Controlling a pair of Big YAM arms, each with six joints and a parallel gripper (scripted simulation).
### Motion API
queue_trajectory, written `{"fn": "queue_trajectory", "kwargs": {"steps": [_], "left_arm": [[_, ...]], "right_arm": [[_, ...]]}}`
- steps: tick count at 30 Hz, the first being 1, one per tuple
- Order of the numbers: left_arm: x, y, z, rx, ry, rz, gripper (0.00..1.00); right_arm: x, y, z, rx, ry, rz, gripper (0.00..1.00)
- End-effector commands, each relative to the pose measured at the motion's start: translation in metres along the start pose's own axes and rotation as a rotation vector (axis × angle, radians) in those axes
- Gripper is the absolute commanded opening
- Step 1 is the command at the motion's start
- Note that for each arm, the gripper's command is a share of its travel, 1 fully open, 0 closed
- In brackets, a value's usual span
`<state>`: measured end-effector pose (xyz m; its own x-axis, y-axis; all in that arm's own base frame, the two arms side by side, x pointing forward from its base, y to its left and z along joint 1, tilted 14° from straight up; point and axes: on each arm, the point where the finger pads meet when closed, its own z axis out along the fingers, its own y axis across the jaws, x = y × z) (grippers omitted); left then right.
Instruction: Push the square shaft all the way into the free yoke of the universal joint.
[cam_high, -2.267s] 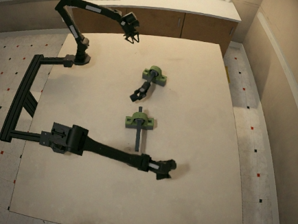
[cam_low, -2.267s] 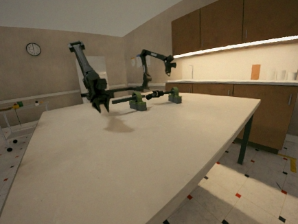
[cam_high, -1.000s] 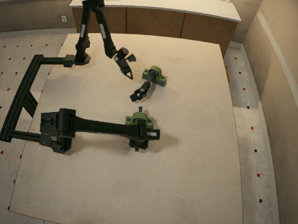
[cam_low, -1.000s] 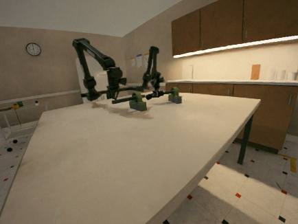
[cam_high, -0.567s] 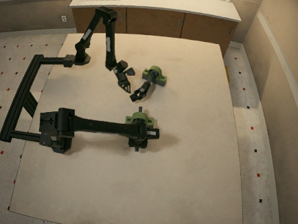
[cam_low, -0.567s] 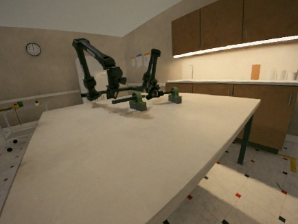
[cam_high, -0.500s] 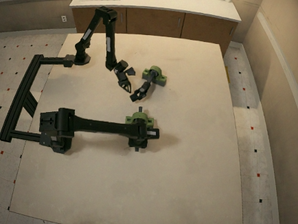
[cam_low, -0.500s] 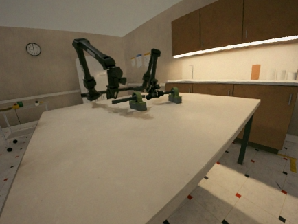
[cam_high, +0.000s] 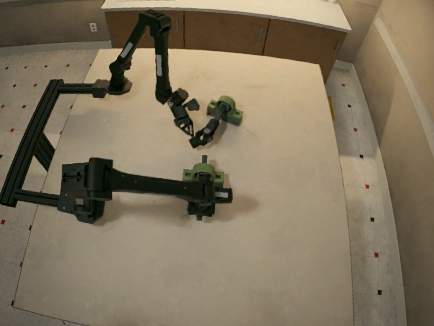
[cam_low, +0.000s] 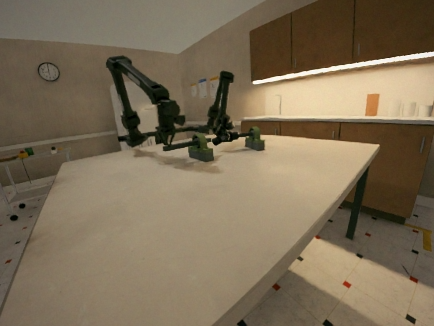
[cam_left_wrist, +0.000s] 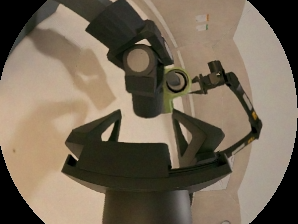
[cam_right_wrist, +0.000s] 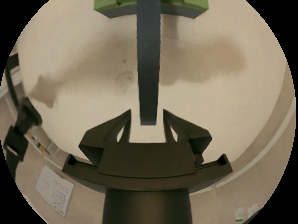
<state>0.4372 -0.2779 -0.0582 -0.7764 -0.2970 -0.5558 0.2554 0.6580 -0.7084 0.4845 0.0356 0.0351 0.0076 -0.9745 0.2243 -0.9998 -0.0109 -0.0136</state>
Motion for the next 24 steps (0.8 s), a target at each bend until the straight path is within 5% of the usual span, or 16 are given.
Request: {"fn": "queue_trajectory", "kwargs": {"steps": [1, 11, 24], "left_arm": [[0.003, -0.004, 0.015, 0.01, 0.009, -0.004, 0.75], [0.003, -0.004, 0.029, 0.009, 0.01, -0.004, 0.75], [0.004, -0.004, 0.046, 0.008, 0.012, -0.004, 0.75]], "right_arm": [[0.008, -0.009, -0.005, 0.033, -0.003, 0.007, 0.47], [0.006, -0.005, 0.021, 0.009, 0.0, 0.002, 0.47], [0.005, -0.01, 0.016, 0.033, -0.003, 0.003, 0.47]]}}
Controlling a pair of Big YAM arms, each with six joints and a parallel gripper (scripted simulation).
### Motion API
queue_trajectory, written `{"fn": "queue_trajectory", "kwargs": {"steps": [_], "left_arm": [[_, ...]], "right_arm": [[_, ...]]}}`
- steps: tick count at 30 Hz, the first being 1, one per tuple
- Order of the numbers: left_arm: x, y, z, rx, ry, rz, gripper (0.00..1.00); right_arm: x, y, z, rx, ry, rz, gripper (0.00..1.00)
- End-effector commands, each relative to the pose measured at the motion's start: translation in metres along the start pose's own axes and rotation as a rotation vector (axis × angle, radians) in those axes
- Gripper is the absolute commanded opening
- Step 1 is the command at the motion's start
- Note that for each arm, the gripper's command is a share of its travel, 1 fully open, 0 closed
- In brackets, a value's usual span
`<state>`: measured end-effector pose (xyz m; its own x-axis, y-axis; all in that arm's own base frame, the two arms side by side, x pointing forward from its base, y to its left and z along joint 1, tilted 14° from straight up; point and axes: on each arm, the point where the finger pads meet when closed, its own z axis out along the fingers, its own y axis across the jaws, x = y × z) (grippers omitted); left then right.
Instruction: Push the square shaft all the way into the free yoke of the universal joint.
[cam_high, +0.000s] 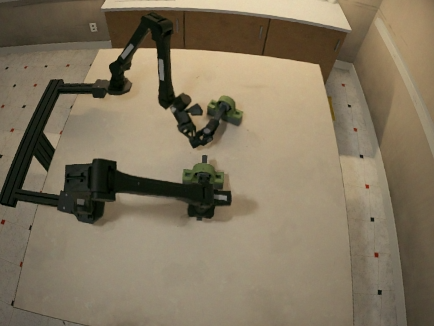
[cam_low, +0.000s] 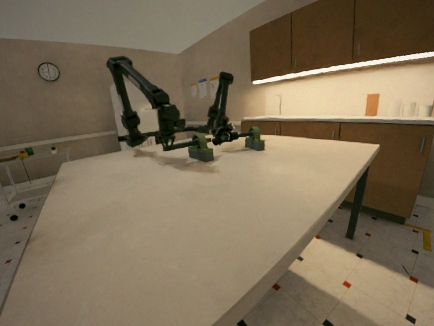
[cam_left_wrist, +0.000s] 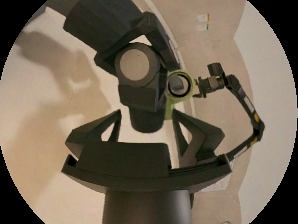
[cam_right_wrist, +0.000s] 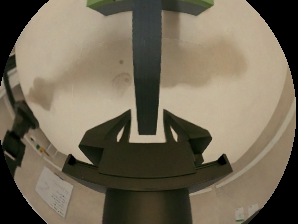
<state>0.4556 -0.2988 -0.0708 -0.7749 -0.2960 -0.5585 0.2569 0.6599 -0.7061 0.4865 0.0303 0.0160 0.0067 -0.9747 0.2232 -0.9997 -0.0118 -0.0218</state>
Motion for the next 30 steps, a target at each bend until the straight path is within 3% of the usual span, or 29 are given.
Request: {"fn": "queue_trajectory", "kwargs": {"steps": [1, 14, 24, 30], "left_arm": [[0.0046, -0.0046, 0.017, 0.011, 0.012, -0.007, 0.75], [0.0024, -0.0042, 0.0194, 0.013, 0.006, -0.006, 0.75], [-0.0007, -0.0056, 0.0173, 0.023, -0.008, -0.002, 0.58], [0.001, -0.0041, 0.0173, 0.017, -0.001, -0.005, 0.54]], "right_arm": [[0.0045, -0.0081, -0.0041, 0.025, -0.002, 0.002, 0.47], [0.0006, -0.0056, -0.0052, 0.018, -0.002, 0.002, 0.47], [0.0006, -0.0056, -0.0052, 0.018, -0.002, 0.002, 0.47], [0.0006, -0.0056, -0.0052, 0.018, -0.002, 0.002, 0.47]]}}
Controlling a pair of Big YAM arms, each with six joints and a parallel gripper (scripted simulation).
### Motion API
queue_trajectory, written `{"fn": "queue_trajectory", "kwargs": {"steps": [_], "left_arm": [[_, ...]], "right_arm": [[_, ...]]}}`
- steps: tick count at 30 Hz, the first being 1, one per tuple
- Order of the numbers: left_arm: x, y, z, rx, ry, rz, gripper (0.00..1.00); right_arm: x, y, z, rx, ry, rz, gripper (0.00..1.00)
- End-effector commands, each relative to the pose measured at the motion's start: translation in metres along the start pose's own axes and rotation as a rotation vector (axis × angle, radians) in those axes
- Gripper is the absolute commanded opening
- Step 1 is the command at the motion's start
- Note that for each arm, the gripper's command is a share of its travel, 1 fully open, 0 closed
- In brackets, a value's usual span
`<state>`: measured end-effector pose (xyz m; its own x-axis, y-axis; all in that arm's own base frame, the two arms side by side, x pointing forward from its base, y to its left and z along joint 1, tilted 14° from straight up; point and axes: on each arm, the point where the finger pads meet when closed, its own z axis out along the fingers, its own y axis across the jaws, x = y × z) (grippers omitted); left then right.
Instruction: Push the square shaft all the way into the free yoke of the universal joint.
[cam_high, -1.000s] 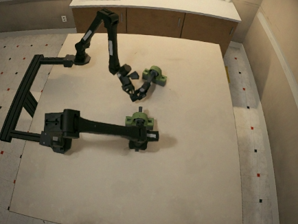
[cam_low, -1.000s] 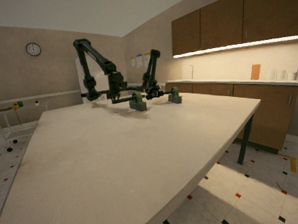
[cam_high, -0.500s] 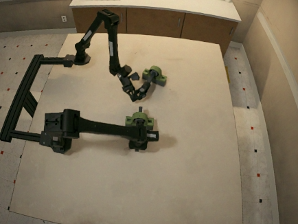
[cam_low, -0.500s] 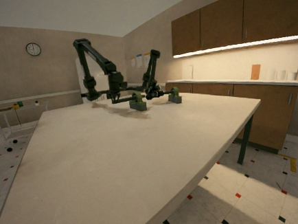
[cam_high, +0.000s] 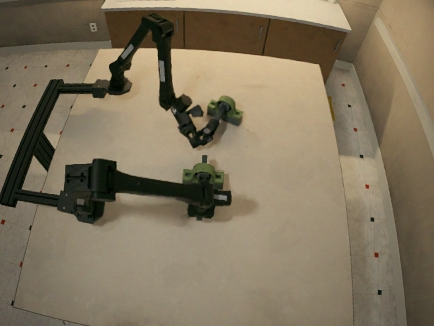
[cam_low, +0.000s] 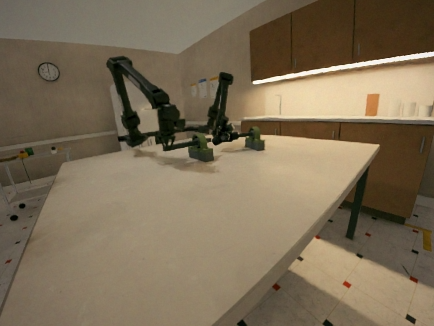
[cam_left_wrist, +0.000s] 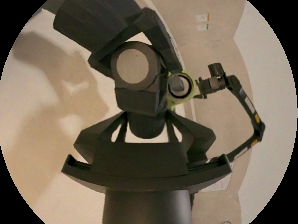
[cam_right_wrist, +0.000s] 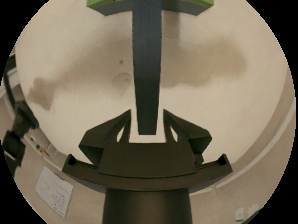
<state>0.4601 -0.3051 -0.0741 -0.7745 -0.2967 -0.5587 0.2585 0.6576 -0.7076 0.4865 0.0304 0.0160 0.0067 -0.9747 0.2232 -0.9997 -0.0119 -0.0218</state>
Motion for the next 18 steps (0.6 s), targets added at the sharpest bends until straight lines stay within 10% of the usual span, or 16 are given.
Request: {"fn": "queue_trajectory", "kwargs": {"steps": [1, 7, 11, 13, 18], "left_arm": [[0.004, -0.002, 0.005, 0.013, 0.0, -0.003, 0.54], [-0.003, -0.006, 0.006, 0.024, -0.012, 0.01, 0.46], [-0.001, -0.005, 0.002, 0.019, -0.008, 0.008, 0.0], [-0.001, -0.005, 0.002, 0.019, -0.008, 0.008, 0.0], [-0.008, -0.014, -0.002, 0.018, 0.01, -0.054, 0.47]], "right_arm": [[0.001, -0.006, -0.005, 0.018, -0.002, 0.002, 0.47], [0.001, -0.006, -0.005, 0.018, -0.002, 0.002, 0.47], [0.001, -0.006, -0.005, 0.018, -0.002, 0.002, 0.47], [0.001, -0.006, -0.005, 0.018, -0.002, 0.002, 0.47], [0.001, -0.006, -0.005, 0.018, -0.002, 0.002, 0.34]]}}
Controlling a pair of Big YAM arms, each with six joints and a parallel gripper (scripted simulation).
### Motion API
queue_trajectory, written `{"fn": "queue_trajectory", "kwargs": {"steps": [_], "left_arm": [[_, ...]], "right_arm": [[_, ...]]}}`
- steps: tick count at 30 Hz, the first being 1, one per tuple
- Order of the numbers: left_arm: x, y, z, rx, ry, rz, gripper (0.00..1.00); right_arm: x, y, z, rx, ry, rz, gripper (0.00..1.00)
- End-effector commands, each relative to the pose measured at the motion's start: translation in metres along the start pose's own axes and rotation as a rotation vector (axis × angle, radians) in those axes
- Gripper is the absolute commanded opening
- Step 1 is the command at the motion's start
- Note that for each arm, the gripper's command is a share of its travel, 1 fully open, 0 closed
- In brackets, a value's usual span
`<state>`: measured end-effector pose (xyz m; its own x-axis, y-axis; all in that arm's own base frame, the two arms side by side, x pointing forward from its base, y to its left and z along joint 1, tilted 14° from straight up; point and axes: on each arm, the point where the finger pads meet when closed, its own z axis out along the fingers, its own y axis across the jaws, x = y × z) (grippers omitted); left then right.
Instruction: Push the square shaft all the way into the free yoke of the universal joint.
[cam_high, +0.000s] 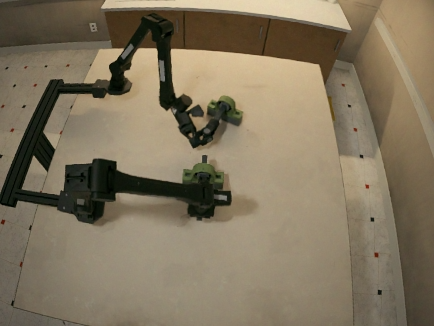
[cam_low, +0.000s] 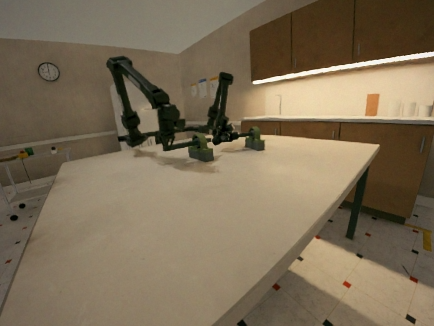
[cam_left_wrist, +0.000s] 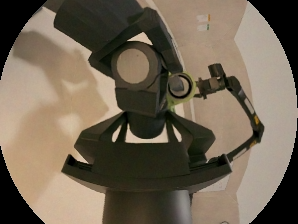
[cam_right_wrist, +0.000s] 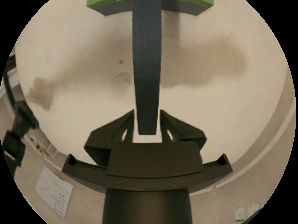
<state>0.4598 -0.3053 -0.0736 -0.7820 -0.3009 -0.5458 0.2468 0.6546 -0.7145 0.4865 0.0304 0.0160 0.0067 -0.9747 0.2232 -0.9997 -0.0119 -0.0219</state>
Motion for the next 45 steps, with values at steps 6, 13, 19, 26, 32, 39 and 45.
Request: {"fn": "queue_trajectory", "kwargs": {"steps": [6, 13, 19, 26, 32, 39, 45], "left_arm": [[-0.013, -0.018, -0.003, 0.021, 0.028, -0.128, 0.47], [-0.015, -0.025, -0.004, 0.025, 0.055, -0.198, 0.47], [-0.019, -0.03, -0.005, 0.027, 0.081, -0.271, 0.47], [-0.023, -0.034, -0.008, 0.026, 0.109, -0.357, 0.47], [-0.02, -0.039, -0.007, 0.03, 0.125, -0.375, 0.47], [-0.022, -0.04, -0.007, 0.038, 0.119, -0.37, 0.47], [0.007, -0.027, -0.004, -0.011, 0.09, -0.408, 0.47]], "right_arm": [[0.001, -0.006, -0.005, 0.018, -0.002, 0.002, 0.25], [0.001, -0.008, -0.011, 0.039, -0.005, 0.006, 0.21], [0.001, -0.008, -0.011, 0.039, -0.005, 0.006, 0.18], [0.001, -0.008, -0.011, 0.039, -0.005, 0.006, 0.18], [0.001, -0.008, -0.011, 0.039, -0.005, 0.006, 0.18], [0.001, -0.008, -0.011, 0.039, -0.005, 0.006, 0.18], [0.001, -0.008, -0.011, 0.039, -0.005, 0.006, 0.18]]}}
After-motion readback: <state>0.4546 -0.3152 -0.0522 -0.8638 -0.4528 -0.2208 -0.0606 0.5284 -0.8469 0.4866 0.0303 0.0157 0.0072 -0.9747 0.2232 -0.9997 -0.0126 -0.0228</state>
